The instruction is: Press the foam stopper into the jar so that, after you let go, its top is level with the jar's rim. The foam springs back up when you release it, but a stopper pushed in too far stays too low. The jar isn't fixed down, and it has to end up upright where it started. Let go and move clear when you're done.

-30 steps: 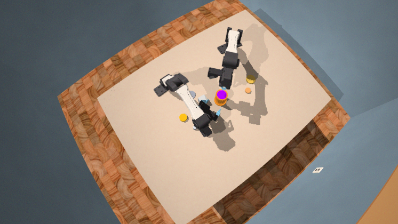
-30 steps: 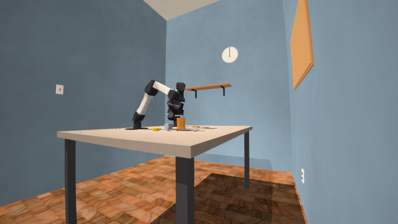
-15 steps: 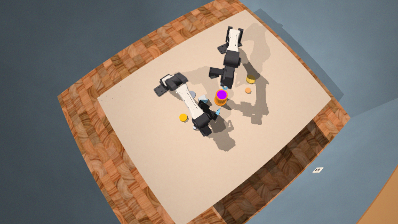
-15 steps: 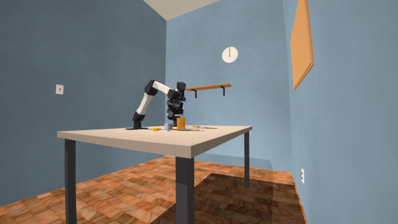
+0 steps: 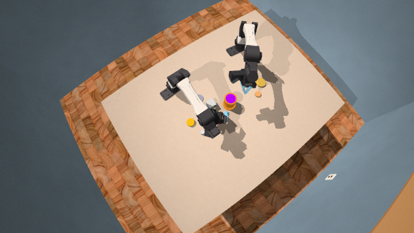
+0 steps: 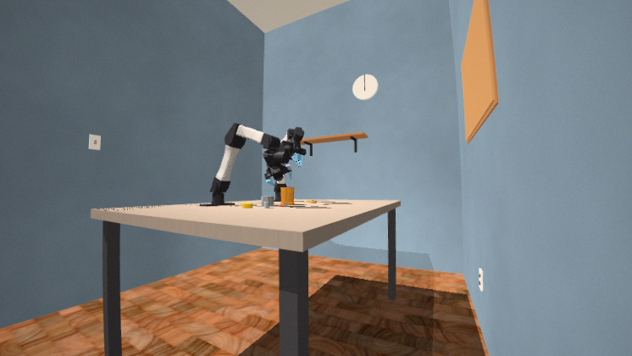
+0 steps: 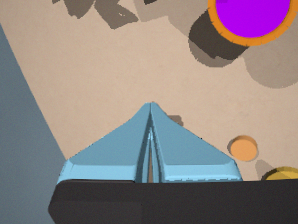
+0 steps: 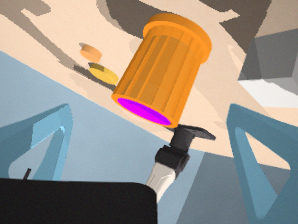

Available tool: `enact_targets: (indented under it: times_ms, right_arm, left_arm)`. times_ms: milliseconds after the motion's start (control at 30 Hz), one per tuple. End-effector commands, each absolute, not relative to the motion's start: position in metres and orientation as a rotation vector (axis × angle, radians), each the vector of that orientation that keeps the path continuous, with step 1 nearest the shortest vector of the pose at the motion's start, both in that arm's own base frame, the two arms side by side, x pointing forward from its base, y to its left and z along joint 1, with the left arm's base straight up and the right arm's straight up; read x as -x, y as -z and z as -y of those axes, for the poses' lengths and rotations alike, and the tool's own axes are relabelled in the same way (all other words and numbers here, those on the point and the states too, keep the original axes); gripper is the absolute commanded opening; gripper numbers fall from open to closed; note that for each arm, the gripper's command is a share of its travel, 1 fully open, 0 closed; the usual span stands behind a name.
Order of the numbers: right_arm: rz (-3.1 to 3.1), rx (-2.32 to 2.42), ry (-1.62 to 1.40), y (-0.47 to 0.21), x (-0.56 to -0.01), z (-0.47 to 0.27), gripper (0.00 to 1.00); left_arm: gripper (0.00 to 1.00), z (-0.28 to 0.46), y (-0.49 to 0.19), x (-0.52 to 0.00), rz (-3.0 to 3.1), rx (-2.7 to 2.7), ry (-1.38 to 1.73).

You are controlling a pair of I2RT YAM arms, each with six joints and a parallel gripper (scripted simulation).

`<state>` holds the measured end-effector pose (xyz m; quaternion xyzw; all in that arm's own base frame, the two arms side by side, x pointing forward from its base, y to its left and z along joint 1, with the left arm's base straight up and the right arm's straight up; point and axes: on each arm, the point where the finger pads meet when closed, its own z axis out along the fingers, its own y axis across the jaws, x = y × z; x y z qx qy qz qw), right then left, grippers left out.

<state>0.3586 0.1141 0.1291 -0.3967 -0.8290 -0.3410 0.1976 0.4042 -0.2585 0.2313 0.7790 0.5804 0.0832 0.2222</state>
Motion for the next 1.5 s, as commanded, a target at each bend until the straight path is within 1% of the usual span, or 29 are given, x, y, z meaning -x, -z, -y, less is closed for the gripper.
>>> enact_targets:
  times_ms: [0, 67, 133, 167, 233, 267, 400, 433, 467, 633, 767, 1000, 1200, 1267, 1467]
  right_arm:
    - [2.621, 0.975, 1.023, -0.13, -0.372, -0.107, 0.98]
    - [2.725, 0.926, 1.039, -0.136, -0.377, -0.103, 0.98]
    - [2.725, 0.926, 1.039, -0.136, -0.377, -0.103, 0.98]
    - [2.82, 0.888, 1.052, -0.139, -0.381, -0.099, 0.98]
    - [2.93, 0.824, 1.061, -0.146, -0.386, -0.097, 0.98]
    - [2.984, 0.799, 1.064, -0.15, -0.389, -0.094, 0.98]
    - [3.18, 0.694, 1.064, -0.168, -0.399, -0.086, 0.98]
    - [3.232, 0.667, 1.062, -0.173, -0.402, -0.083, 0.98]
    - [3.286, 0.642, 1.058, -0.178, -0.404, -0.08, 0.98]
    - [3.558, 0.493, 1.016, -0.207, -0.415, -0.068, 0.98]
    - [3.673, 0.423, 0.992, -0.22, -0.417, -0.064, 0.98]
    - [4.022, 0.236, 0.831, -0.269, -0.421, -0.046, 0.98]
    - [4.276, 0.128, 0.62, -0.309, -0.416, -0.028, 0.98]
    - [4.276, 0.128, 0.62, -0.309, -0.416, -0.028, 0.98]
    - [4.491, 0.03, 0.368, -0.348, -0.405, -0.017, 0.98]
  left_arm:
    - [0.0, 0.246, -0.249, -0.422, -1.708, -1.868, -0.251]
    - [0.0, 0.237, -0.275, -0.431, -1.717, -1.733, -0.266]
    - [0.0, 0.237, -0.275, -0.431, -1.717, -1.733, -0.266]
    - [0.0, 0.233, -0.262, -0.427, -1.757, -1.721, -0.249]
    - [0.0, 0.22, -0.289, -0.437, -1.765, -1.578, -0.263]
    - [0.0, 0.212, -0.277, -0.436, -1.809, -1.554, -0.251]
    - [0.0, 0.189, -0.295, -0.442, -1.85, -1.346, -0.242]
    - [0.0, 0.183, -0.309, -0.444, -1.838, -1.282, -0.243]
    - [0.0, 0.176, -0.302, -0.443, -1.866, -1.247, -0.234]
    - [0.0, 0.146, -0.327, -0.445, -1.869, -0.992, -0.211]
    - [0.0, 0.133, -0.332, -0.444, -1.872, -0.898, -0.197]
    - [0.0, 0.09, -0.357, -0.435, -1.826, -0.582, -0.149]
    - [0.0, 0.058, -0.375, -0.422, -1.759, -0.363, -0.106]
    - [0.0, 0.058, -0.375, -0.422, -1.759, -0.363, -0.106]
    - [0.0, 0.03, -0.386, -0.407, -1.685, -0.177, -0.058]
